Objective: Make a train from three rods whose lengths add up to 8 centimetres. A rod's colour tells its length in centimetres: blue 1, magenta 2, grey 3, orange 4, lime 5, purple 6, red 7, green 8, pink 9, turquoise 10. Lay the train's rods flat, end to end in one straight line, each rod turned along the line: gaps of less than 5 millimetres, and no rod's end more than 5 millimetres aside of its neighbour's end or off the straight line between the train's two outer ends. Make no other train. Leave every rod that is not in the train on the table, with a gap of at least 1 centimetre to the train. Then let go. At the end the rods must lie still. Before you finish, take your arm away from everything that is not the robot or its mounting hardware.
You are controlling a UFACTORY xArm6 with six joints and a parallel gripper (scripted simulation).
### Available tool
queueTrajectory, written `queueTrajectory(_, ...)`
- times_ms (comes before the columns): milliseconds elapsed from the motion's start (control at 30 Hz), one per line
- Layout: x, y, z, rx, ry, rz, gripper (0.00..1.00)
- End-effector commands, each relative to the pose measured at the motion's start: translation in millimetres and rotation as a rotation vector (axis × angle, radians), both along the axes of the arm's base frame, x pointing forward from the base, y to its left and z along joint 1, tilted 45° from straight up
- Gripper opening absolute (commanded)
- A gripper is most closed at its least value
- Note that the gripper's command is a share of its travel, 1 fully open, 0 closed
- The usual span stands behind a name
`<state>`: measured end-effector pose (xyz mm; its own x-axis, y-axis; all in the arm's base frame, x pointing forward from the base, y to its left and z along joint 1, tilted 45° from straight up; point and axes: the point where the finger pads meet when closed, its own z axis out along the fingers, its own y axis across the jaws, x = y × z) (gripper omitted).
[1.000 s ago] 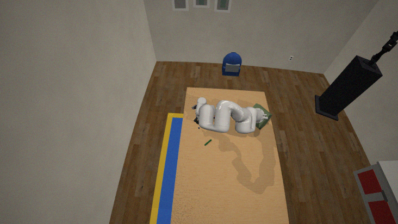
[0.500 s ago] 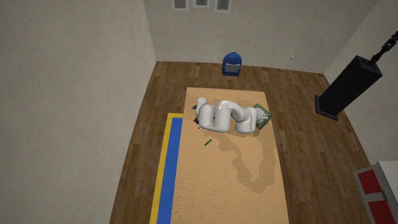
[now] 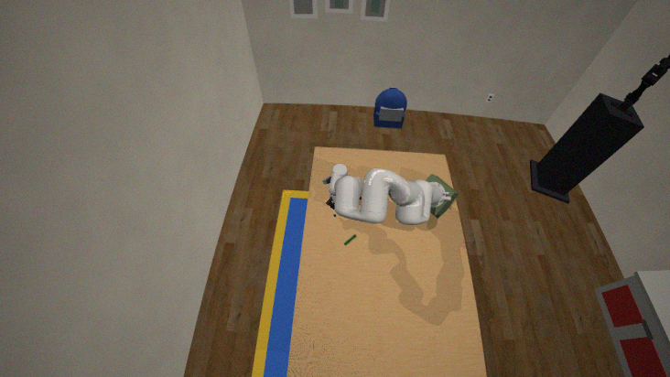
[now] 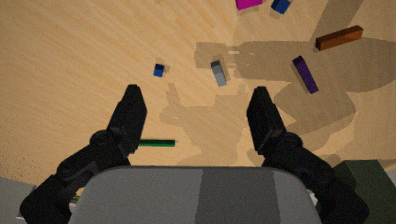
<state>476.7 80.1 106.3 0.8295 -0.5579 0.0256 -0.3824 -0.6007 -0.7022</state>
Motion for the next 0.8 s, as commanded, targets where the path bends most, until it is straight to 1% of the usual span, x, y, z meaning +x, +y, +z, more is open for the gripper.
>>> queueTrajectory(0, 0.4, -1.1, 0.3, -0.005, -0.008, 0.006, 1.0)
queueTrajectory(167, -1.5, -5.5, -4.8, -0.043, -0.059, 0.072, 1.0)
queueTrajectory(333, -6.1, -15.1, -15.7, -0.126, -0.172, 0.216, 1.0)
queueTrajectory(400, -6.1, -15.1, -15.7, -0.126, -0.172, 0.216, 1.0)
queueTrajectory(467, -8.8, -20.3, -21.6, -0.172, -0.235, 0.296, 1.0)
queueTrajectory(767, -16.3, -33.4, -36.8, -0.29, -0.4, 0.504, 1.0)
